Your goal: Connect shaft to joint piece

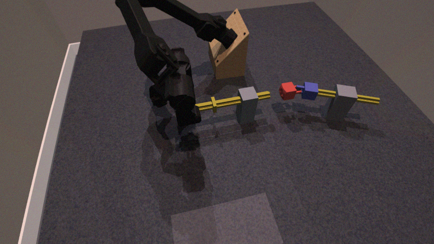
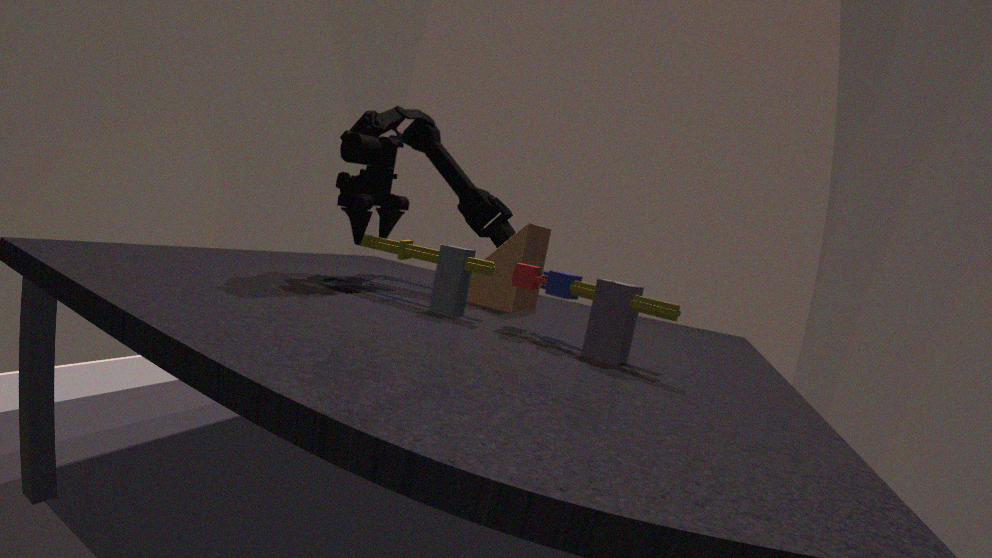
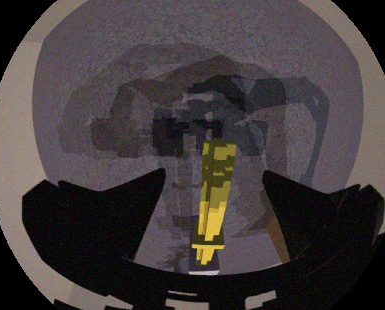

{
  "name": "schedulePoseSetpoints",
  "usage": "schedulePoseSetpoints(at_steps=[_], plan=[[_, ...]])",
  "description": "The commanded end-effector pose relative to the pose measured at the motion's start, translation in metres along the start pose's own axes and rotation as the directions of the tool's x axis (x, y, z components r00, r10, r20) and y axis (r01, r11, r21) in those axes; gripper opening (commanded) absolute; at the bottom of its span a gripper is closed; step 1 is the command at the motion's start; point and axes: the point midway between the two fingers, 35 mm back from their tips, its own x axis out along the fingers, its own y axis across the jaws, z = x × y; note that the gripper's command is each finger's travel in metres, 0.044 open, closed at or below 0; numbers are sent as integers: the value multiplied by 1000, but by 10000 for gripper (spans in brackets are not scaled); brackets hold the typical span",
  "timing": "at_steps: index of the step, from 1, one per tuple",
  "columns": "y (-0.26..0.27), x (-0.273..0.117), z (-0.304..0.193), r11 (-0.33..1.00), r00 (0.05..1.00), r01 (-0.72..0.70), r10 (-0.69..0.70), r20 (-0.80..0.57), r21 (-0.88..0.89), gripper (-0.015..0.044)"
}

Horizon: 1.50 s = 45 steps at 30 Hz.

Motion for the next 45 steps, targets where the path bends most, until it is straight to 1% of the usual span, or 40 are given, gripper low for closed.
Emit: schedulePoseSetpoints(at_steps=[1, 22, 35, 45], plan=[[0, 2, 0, 1000, 1000, 2, -2, 6, 17, 440], [0, 30, -1, 1000, 1000, 2, -2, 7, 18, 440], [0, 30, -1, 1000, 1000, 2, -2, 7, 18, 102], [0, 30, -1, 1000, 1000, 2, -2, 7, 18, 102]])
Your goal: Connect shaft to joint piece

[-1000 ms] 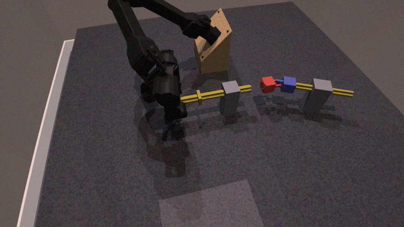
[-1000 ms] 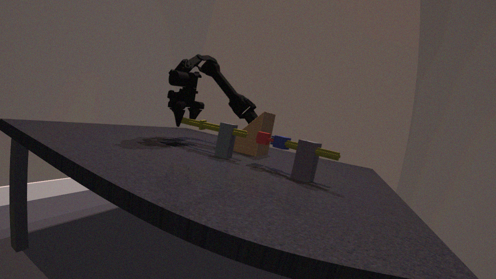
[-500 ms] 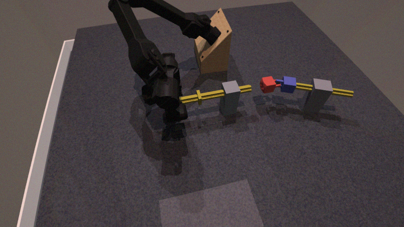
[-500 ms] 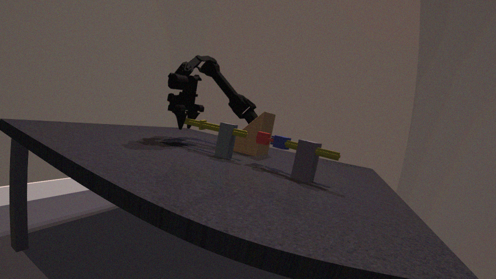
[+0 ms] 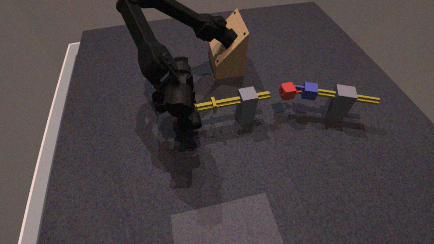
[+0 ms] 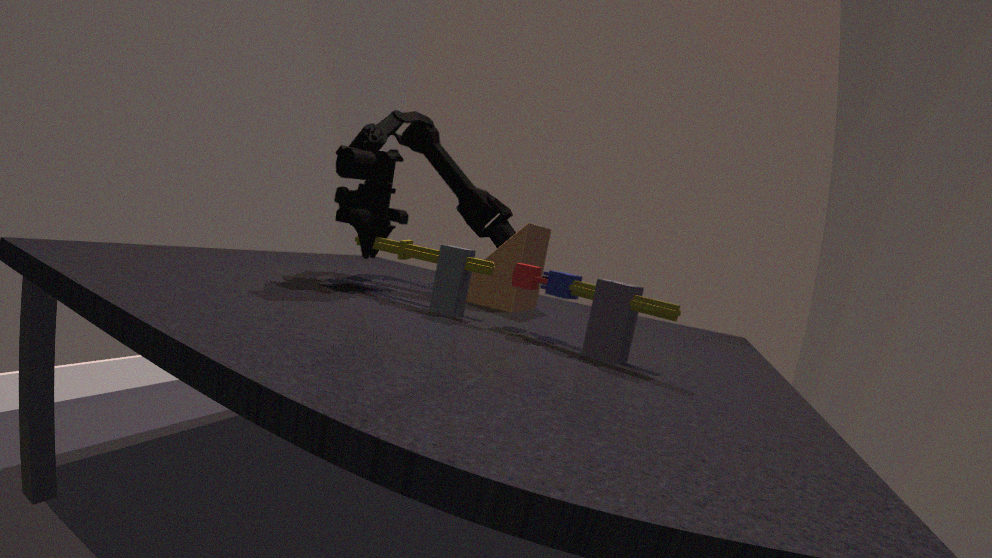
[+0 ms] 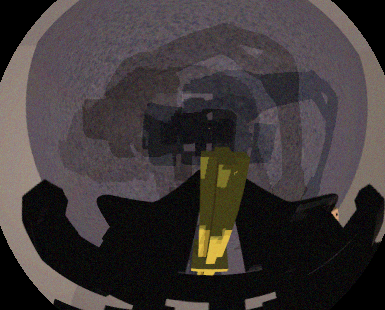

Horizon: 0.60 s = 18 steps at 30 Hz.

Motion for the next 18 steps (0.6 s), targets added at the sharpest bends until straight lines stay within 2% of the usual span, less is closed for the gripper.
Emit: schedulePoseSetpoints(at_steps=[1, 8, 15, 18], plan=[[0, 0, 1, 1000, 1000, 1, -1, 6, -4, 76], [0, 0, 1, 1000, 1000, -2, 2, 6, -4, 67], [0, 1, 1, 997, 997, -80, 80, 5, -5, 67], [0, 0, 1, 998, 998, -55, 55, 5, -3, 47]])
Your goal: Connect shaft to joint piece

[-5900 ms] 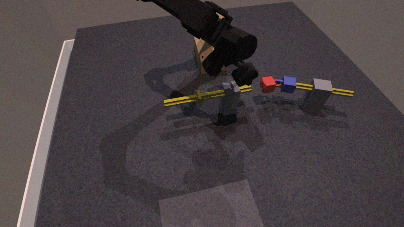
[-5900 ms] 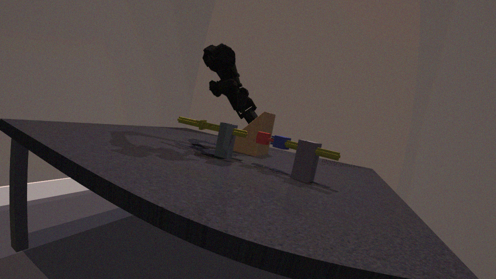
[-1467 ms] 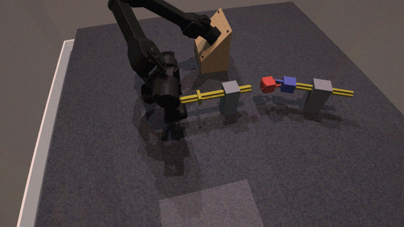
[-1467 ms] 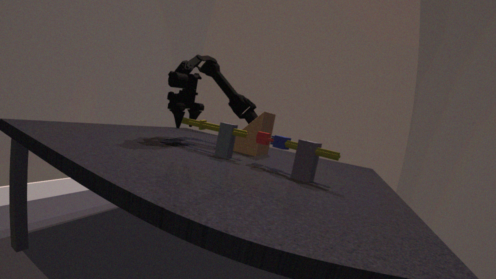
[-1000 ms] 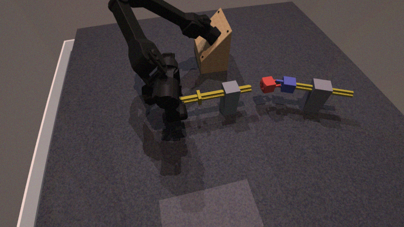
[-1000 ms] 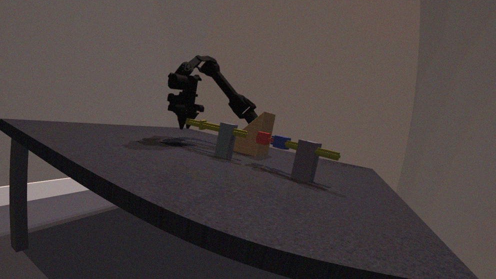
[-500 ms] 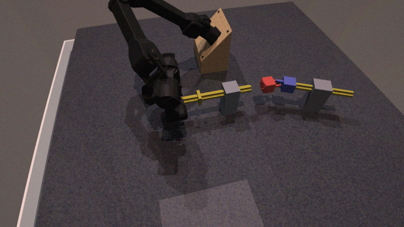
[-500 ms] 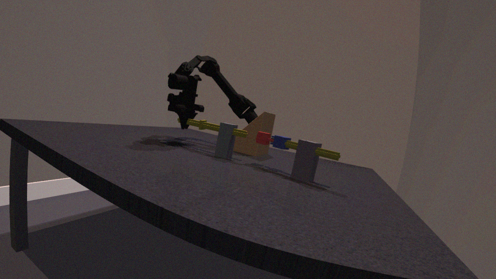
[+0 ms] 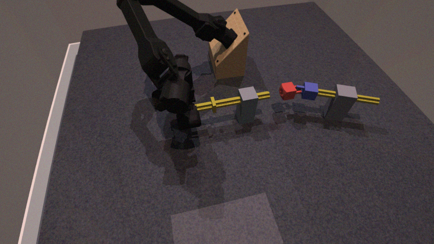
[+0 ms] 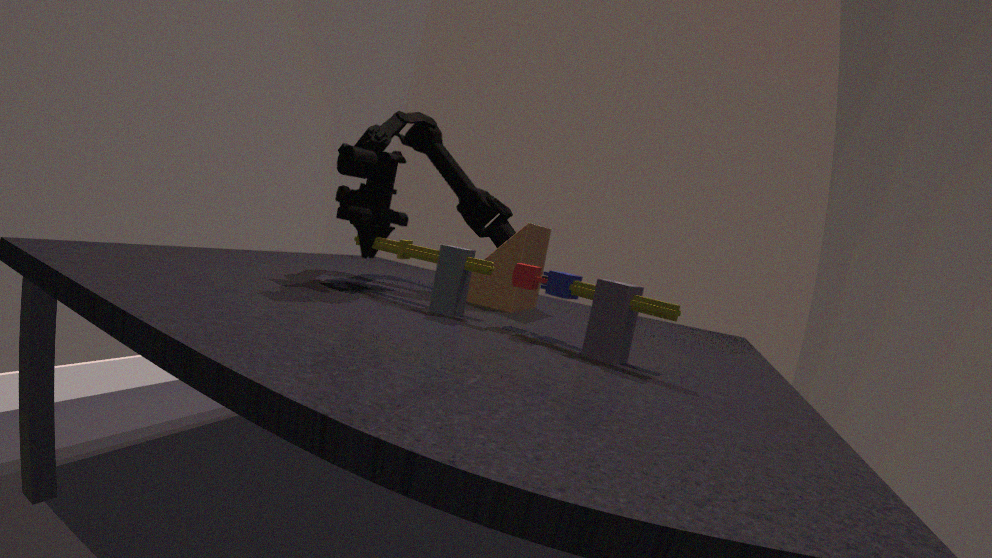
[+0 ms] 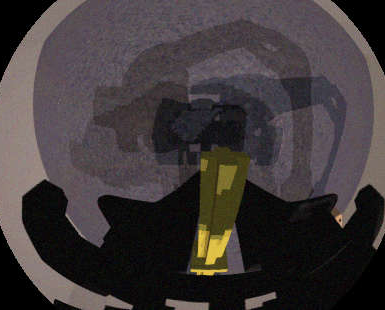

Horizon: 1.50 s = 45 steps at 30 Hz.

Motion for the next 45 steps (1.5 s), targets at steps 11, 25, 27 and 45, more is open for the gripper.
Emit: schedulePoseSetpoints(at_steps=[11, 25, 27, 45], plan=[[0, 0, -3, 1000, 1000, -5, 5, -1, 3, 0], [0, 1, -25, 1000, 1000, -31, 31, -2, 1, 0], [0, 1, -28, 999, 999, -32, 32, -2, 1, 0], [0, 1, -55, 999, 999, -34, 34, -3, 1, 0]])
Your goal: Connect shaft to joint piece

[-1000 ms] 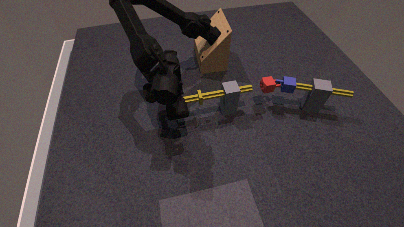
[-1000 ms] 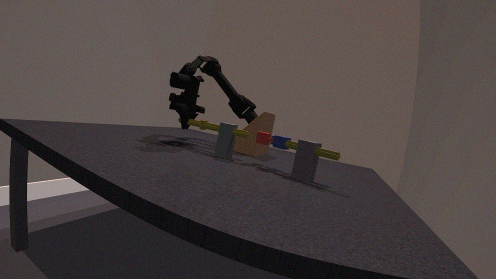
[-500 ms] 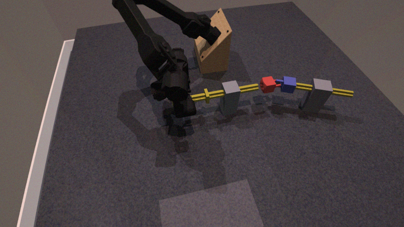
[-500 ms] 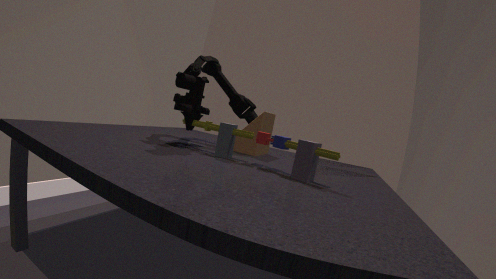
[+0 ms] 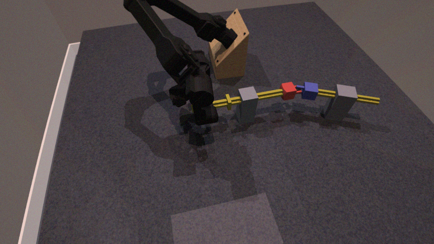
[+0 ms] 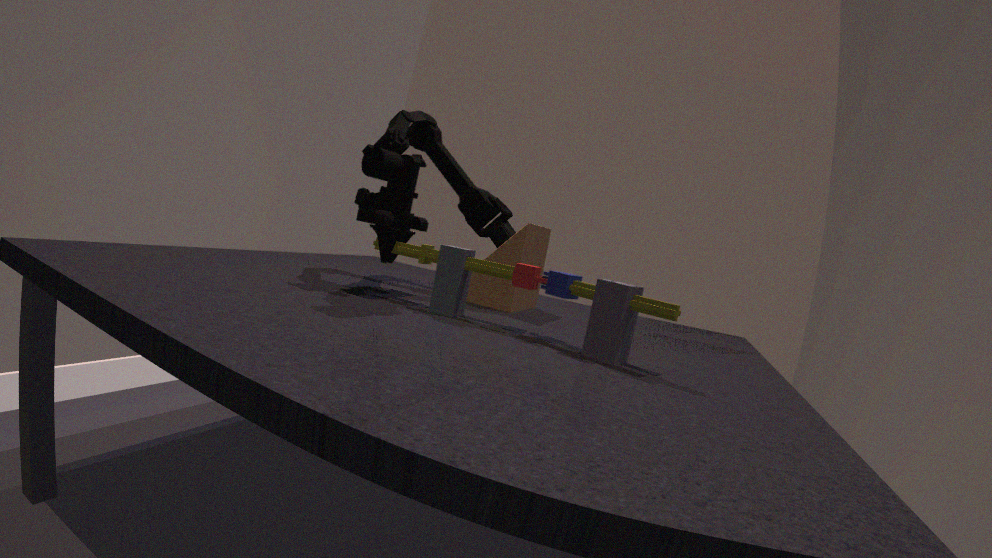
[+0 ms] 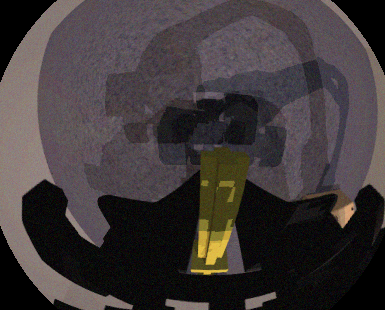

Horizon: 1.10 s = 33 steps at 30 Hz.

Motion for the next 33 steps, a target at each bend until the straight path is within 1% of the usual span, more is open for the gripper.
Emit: schedulePoseSetpoints(at_steps=[1, 19, 32, 33], plan=[[0, 1, -8, 1000, 1000, 0, 0, -4, -1, 0], [0, 1, -36, 1000, 1000, 0, 0, -5, -1, 0], [0, 0, -33, 1000, 1000, -1, 1, 0, 1, 0], [0, 0, -33, 1000, 1000, -1, 1, 0, 1, 26]])
